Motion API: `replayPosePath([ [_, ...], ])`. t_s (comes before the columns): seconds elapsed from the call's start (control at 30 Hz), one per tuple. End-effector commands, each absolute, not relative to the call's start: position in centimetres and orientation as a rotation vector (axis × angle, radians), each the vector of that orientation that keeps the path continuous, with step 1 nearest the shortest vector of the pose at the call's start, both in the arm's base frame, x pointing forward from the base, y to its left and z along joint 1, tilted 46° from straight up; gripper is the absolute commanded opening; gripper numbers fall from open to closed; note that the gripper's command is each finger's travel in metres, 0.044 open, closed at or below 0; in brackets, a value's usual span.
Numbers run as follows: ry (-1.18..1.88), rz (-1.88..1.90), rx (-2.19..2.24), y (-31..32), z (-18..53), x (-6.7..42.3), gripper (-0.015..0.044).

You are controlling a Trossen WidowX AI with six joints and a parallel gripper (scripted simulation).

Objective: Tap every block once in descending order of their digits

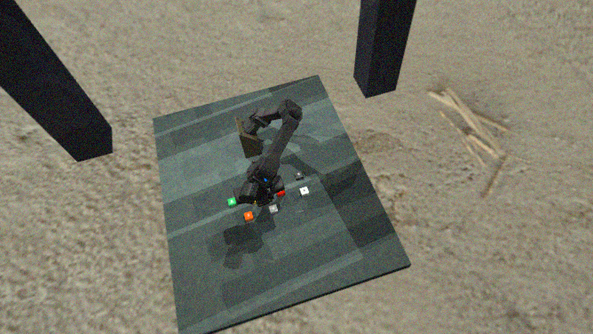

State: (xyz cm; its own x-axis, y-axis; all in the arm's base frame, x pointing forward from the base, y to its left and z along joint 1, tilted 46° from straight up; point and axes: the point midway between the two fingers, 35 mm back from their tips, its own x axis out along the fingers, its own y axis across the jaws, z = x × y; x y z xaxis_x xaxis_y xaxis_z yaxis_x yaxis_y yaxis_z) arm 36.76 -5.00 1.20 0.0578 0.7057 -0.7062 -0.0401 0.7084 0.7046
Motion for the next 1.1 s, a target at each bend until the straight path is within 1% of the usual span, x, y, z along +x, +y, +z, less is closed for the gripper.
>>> replayPosePath([
  [0.0,1.430,0.608,0.611,-8.8,-2.9,36.4,0.0400],
  [0.1,1.428,0.613,0.609,-10.3,-4.6,36.2,0.0400],
  [0.87,1.428,0.613,0.609,-10.3,-4.6,36.2,0.0400],
  [0.93,1.429,0.613,0.610,-10.0,-4.1,35.7,0.0400],
  [1.07,1.431,0.614,0.612,-8.3,-1.7,32.8,0.0400],
])
